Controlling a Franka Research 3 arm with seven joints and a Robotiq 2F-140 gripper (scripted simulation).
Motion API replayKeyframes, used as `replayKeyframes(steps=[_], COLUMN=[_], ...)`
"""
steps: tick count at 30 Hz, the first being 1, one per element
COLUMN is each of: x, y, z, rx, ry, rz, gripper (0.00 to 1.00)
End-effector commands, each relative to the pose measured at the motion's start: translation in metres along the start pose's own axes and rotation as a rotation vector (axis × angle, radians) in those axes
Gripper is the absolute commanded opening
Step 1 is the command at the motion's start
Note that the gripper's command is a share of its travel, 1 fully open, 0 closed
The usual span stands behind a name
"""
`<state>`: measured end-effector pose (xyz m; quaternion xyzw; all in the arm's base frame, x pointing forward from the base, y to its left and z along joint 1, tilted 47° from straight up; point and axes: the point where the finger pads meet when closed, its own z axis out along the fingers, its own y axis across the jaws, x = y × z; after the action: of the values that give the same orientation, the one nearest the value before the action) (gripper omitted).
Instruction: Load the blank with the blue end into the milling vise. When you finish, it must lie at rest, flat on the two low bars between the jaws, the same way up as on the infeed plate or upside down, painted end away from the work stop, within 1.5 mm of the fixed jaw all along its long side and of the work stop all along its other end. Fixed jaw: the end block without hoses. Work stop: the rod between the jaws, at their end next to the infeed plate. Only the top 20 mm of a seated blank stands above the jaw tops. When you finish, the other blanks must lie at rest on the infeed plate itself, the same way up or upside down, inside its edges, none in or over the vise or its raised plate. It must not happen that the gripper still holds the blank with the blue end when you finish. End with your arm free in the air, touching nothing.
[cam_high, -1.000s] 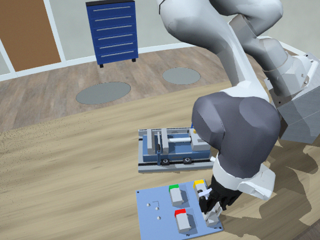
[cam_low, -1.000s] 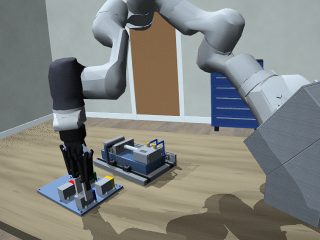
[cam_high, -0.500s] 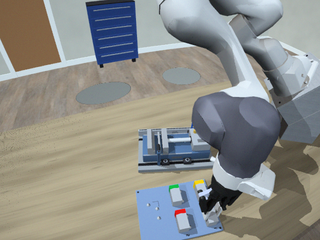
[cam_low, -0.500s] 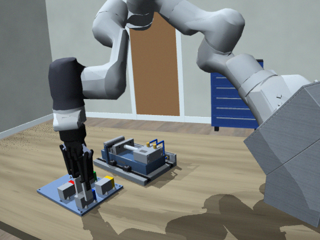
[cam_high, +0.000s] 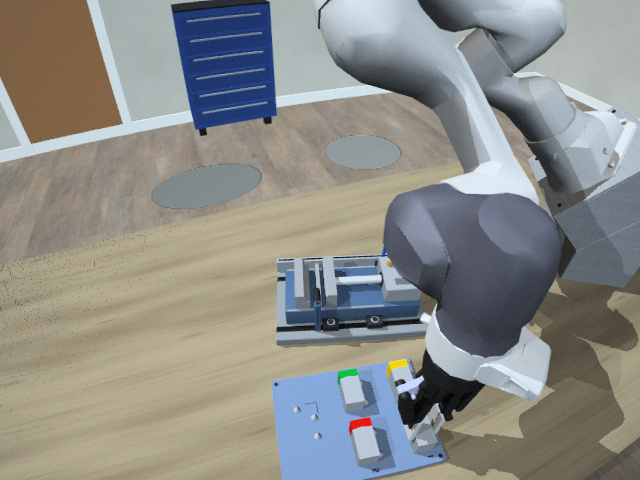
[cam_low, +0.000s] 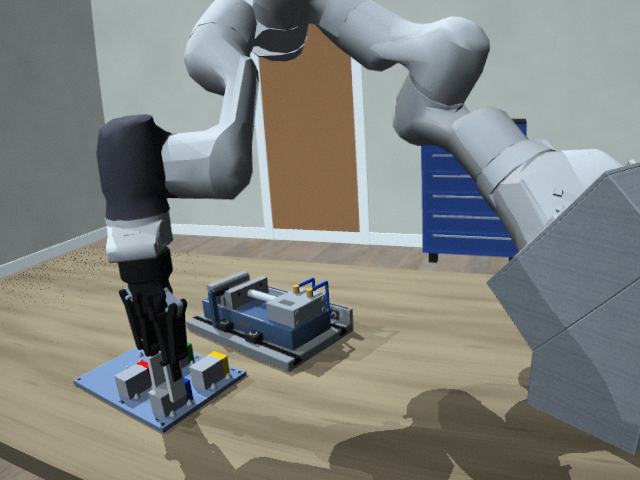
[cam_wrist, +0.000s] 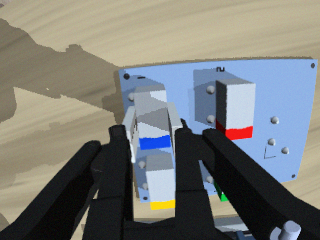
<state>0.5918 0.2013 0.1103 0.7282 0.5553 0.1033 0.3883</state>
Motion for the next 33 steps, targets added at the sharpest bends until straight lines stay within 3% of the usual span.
replayKeyframes(steps=[1, 29, 33], x=[0.0, 0.0, 0.0], y=[0.0, 0.0, 0.0], z=[0.0, 0.0, -0.024], rx=[0.0, 0.0, 0.001], ry=[0.0, 0.0, -0.002], rz=[0.0, 0.0, 0.004], gripper=[0.0, 0.0, 0.0])
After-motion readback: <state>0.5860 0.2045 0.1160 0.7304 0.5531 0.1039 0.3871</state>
